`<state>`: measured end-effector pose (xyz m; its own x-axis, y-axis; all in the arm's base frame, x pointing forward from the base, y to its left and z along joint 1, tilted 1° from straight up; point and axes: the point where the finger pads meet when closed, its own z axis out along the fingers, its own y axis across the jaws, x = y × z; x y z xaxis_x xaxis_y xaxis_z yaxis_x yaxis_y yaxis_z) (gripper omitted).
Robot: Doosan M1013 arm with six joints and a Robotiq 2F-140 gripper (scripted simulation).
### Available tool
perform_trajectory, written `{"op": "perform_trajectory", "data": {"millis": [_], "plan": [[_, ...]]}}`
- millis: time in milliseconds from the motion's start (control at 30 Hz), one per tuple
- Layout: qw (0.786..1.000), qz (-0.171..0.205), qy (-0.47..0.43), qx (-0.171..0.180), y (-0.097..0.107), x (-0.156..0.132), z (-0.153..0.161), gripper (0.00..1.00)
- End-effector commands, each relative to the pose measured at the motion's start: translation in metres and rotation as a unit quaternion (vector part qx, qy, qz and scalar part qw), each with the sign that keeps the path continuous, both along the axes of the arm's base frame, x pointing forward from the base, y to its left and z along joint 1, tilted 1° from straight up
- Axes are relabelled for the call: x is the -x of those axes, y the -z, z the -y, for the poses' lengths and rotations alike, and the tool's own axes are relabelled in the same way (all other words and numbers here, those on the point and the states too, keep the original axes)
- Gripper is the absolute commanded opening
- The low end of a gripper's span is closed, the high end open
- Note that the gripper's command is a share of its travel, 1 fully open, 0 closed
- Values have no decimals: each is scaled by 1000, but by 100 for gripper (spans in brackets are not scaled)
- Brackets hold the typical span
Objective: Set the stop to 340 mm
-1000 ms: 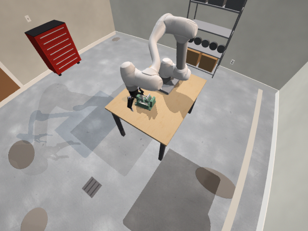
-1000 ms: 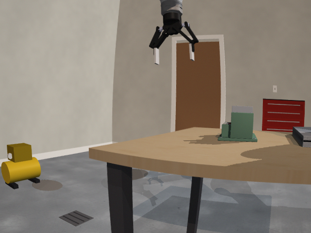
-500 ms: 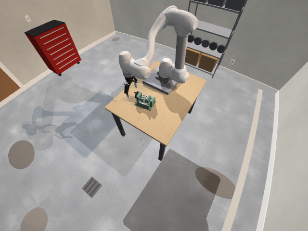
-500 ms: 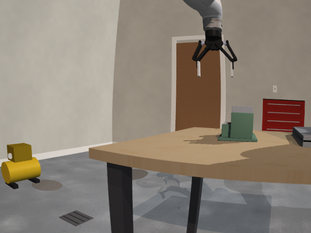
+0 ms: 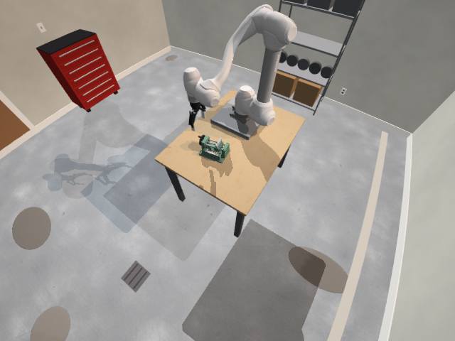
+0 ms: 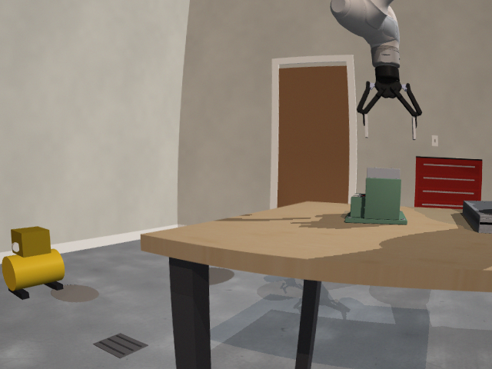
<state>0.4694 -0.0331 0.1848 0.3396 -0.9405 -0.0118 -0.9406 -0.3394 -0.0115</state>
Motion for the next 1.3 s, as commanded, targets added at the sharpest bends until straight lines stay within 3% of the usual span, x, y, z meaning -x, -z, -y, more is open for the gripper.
{"op": "perform_trajectory", "data": {"millis": [0,267,300,533,767,933,1167,1267], "plan": [[1000,5,4,3,-2,3,7,100],[1000,5,4,3,-2,3,7,100],[1000,5,4,3,-2,3,7,33],[1000,5,4,3,-2,-4,-13,33],[1000,5,4,3,-3,-30,-97,33],[1000,5,4,3,-4,-42,-135,33],[1000,5,4,3,-3,-45,-143,33],[1000,5,4,3,9,-45,-144,33]]}}
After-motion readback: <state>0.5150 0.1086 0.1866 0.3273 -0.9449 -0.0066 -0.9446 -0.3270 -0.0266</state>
